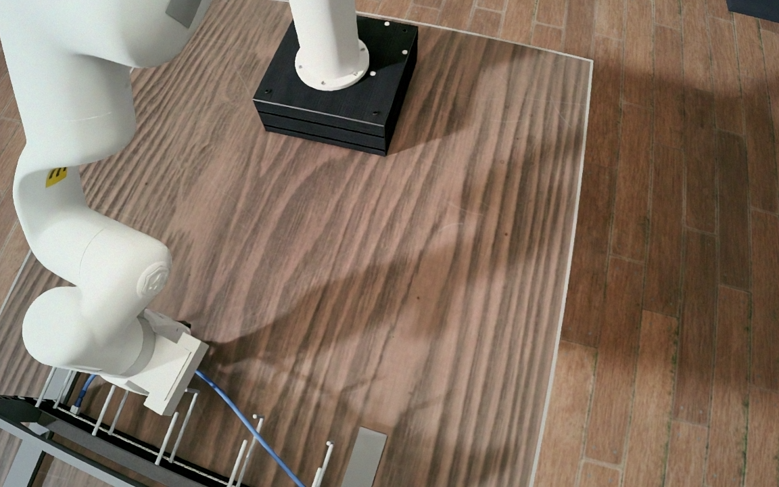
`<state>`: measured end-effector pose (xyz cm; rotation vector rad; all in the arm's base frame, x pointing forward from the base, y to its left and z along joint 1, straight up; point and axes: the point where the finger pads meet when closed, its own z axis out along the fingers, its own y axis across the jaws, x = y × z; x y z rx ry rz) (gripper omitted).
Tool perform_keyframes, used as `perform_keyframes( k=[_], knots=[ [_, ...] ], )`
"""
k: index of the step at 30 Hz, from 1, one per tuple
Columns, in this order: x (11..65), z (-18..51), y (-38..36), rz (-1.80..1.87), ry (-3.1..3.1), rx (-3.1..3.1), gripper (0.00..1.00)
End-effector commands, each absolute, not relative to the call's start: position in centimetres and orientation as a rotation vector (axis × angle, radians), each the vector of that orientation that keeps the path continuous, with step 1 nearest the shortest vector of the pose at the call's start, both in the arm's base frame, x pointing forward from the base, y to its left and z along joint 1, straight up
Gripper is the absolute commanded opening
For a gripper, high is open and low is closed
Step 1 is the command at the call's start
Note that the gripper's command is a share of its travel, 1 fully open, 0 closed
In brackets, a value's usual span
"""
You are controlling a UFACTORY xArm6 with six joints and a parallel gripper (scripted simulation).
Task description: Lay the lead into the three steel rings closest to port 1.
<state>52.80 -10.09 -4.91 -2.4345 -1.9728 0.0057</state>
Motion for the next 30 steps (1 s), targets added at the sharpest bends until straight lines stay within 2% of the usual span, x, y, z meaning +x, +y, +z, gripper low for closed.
perform_keyframes(
  k=[1, 30],
  knots=[
    [52.98, -4.72, -10.12, 0.001, -1.975, -2.437, 0.0],
    [52.98, -3.85, -10.13, 0.001, -1.975, -2.437, 0.0]
  ],
)
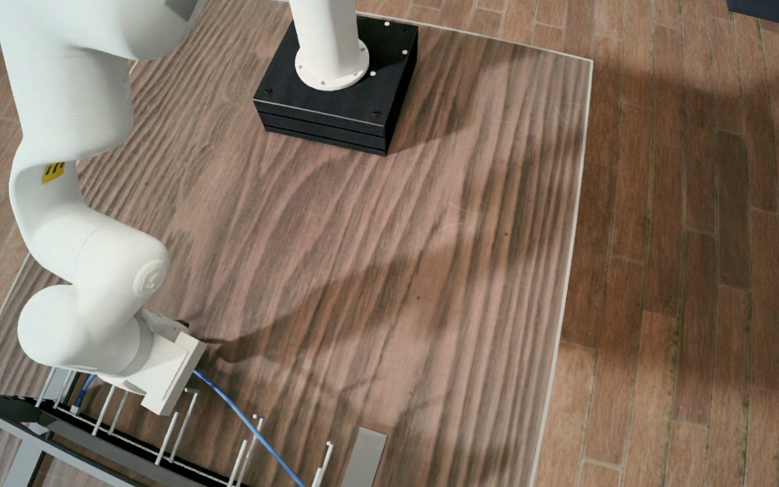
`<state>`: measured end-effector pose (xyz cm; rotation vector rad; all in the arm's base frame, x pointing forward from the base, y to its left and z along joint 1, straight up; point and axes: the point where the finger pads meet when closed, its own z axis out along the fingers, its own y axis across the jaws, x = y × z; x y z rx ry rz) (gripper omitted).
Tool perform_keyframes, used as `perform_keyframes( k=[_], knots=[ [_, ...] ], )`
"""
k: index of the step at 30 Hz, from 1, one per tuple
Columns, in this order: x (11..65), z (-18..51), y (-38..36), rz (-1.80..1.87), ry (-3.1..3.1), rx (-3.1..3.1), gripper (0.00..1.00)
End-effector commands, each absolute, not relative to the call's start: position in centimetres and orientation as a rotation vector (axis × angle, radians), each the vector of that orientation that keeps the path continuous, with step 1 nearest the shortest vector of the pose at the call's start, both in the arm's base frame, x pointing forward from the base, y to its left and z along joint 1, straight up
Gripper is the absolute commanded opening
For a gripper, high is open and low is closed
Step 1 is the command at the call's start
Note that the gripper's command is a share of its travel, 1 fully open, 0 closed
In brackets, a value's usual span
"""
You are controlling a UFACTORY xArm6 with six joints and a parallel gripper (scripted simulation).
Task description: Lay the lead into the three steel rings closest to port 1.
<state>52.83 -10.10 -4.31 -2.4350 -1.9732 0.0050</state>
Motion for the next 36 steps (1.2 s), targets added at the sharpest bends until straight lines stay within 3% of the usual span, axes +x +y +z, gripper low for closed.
perform_keyframes(
  k=[1, 36],
  knots=[
    [53.0, -3.7, -10.1, 0.001, -1.975, -2.437, 0.0],
    [53.0, 3.6, -10.1, 0.001, -1.975, -2.437, 0.0]
  ],
)
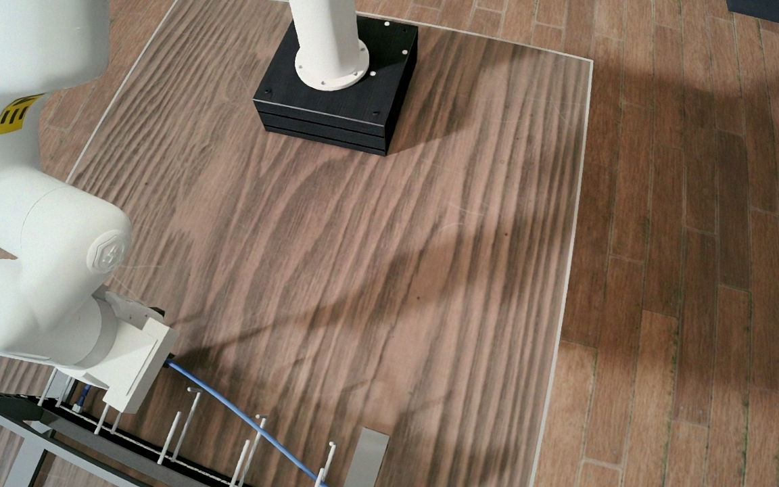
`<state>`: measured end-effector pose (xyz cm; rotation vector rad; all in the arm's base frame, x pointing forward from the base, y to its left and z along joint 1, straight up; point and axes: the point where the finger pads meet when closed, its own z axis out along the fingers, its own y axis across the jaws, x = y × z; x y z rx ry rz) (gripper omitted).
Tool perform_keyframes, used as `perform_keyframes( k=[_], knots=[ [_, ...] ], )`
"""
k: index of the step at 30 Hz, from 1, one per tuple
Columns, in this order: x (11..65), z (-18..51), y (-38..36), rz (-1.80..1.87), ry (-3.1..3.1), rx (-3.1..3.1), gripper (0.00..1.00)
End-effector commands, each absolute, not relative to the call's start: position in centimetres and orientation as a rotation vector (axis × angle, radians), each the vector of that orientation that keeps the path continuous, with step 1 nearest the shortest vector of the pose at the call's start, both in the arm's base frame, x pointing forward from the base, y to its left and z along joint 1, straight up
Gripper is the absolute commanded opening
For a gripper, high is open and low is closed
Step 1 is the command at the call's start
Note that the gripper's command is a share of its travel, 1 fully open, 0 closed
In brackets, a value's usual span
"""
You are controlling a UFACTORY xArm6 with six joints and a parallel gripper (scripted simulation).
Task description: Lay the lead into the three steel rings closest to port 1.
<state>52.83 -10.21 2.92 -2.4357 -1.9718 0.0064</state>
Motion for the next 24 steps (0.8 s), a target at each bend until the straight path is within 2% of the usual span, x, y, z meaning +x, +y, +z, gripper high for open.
perform_keyframes(
  k=[1, 16, 24],
  knots=[
    [53.0, 3.8, -10.2, 0.001, -1.975, -2.437, 0.0],
    [53.1, 4.3, -10.2, 0.001, -1.977, -2.436, 0.0],
    [57.3, 4.3, -11.0, 0.0, -2.095, -2.335, 0.0]
  ],
)
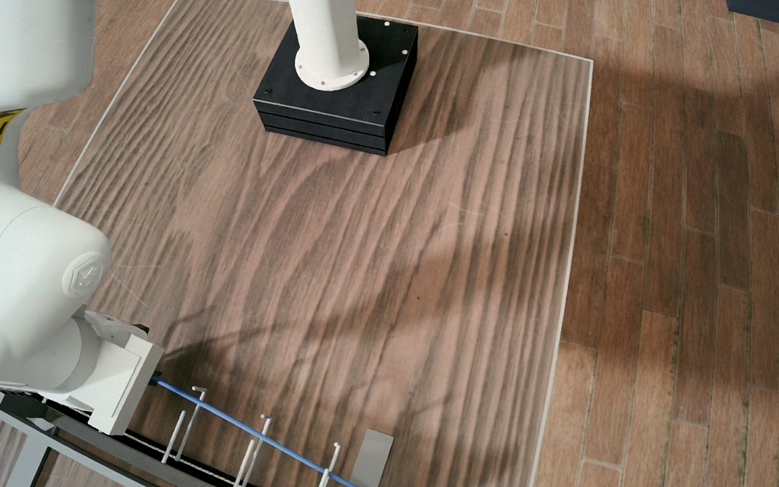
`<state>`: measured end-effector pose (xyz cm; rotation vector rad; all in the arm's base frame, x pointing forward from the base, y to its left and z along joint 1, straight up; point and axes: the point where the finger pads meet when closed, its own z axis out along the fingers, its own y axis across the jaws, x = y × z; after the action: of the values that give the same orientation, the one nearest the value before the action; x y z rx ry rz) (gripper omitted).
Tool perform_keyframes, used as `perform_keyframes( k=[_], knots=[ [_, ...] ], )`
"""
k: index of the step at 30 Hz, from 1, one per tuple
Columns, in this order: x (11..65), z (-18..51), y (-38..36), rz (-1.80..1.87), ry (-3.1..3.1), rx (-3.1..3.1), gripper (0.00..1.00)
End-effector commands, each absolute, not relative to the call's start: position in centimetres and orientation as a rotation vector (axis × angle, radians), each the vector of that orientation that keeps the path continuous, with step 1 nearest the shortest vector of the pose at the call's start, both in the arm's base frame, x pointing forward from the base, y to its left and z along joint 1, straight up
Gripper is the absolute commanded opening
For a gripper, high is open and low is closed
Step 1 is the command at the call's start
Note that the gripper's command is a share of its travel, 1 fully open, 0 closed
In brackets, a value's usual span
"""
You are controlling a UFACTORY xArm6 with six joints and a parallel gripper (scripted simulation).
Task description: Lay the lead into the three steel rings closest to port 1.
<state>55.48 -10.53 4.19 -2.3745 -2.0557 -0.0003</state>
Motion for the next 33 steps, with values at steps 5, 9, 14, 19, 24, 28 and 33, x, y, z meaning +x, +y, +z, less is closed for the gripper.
perform_keyframes(
  k=[5, 9, 14, 19, 24, 28, 33],
  knots=[
    [57.27, 4.27, -11.0, 0.0, -2.095, -2.335, 0.0],
    [57.27, 4.27, -11.0, 0.0, -2.095, -2.335, 0.0],
    [57.25, 4.27, -10.96, 0.0, -2.093, -2.337, 0.0],
    [57.08, 4.28, -10.62, 0.001, -2.074, -2.354, 0.0],
    [56.88, 4.28, -10.2, 0.001, -2.074, -2.354, 0.0],
    [56.8, 4.28, -10.04, 0.001, -2.074, -2.354, 0.0],
    [56.8, 4.28, -10.04, 0.001, -2.074, -2.354, 0.0]
  ],
)
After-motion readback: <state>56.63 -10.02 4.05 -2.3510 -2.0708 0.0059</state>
